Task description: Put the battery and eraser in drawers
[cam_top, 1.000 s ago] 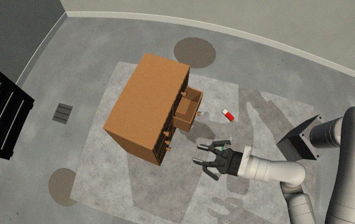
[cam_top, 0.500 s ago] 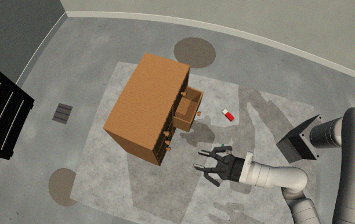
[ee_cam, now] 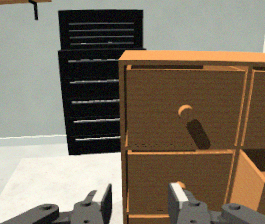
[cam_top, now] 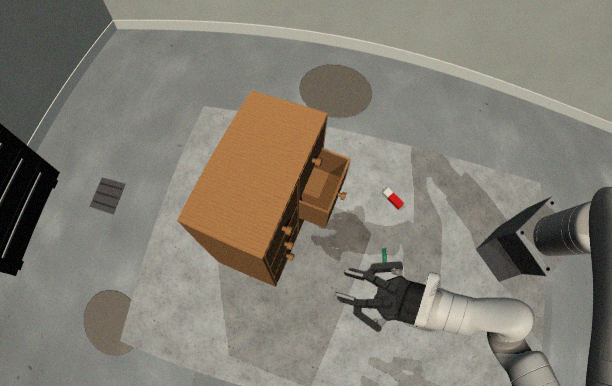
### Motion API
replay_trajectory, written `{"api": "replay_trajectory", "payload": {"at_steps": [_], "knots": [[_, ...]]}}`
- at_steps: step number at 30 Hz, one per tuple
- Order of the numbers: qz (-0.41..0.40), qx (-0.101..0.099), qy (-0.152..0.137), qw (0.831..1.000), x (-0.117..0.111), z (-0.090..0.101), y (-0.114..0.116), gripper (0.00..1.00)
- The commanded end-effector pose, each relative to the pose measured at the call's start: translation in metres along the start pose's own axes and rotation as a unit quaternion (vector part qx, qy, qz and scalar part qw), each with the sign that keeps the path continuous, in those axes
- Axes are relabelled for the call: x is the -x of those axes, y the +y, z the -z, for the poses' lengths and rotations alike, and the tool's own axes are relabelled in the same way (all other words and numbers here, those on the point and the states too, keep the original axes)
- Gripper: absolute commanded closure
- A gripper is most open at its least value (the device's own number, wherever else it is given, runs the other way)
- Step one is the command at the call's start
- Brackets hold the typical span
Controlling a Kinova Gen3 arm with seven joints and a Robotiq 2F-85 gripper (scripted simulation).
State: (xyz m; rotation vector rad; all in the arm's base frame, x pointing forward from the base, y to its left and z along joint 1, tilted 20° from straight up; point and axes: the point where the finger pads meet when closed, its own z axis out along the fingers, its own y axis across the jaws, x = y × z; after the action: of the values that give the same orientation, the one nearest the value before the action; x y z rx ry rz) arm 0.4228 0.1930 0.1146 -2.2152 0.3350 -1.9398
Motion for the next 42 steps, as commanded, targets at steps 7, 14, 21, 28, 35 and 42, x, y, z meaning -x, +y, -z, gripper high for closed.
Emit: {"api": "replay_trajectory", "payload": {"at_steps": [7, 14, 21, 28, 35, 42], "knots": [[-0.004, -0.005, -0.002, 1.0, 0.002, 0.007, -0.014, 0.58], [-0.004, -0.005, -0.002, 1.0, 0.004, 0.013, -0.023, 0.58], [-0.004, -0.005, -0.002, 1.0, 0.005, 0.016, -0.029, 0.58], [-0.004, -0.005, -0.002, 1.0, 0.006, 0.021, -0.037, 0.58], [-0.003, -0.005, -0.002, 1.0, 0.007, 0.025, -0.043, 0.58], [-0.004, -0.005, -0.002, 1.0, 0.008, 0.029, -0.049, 0.58]]}}
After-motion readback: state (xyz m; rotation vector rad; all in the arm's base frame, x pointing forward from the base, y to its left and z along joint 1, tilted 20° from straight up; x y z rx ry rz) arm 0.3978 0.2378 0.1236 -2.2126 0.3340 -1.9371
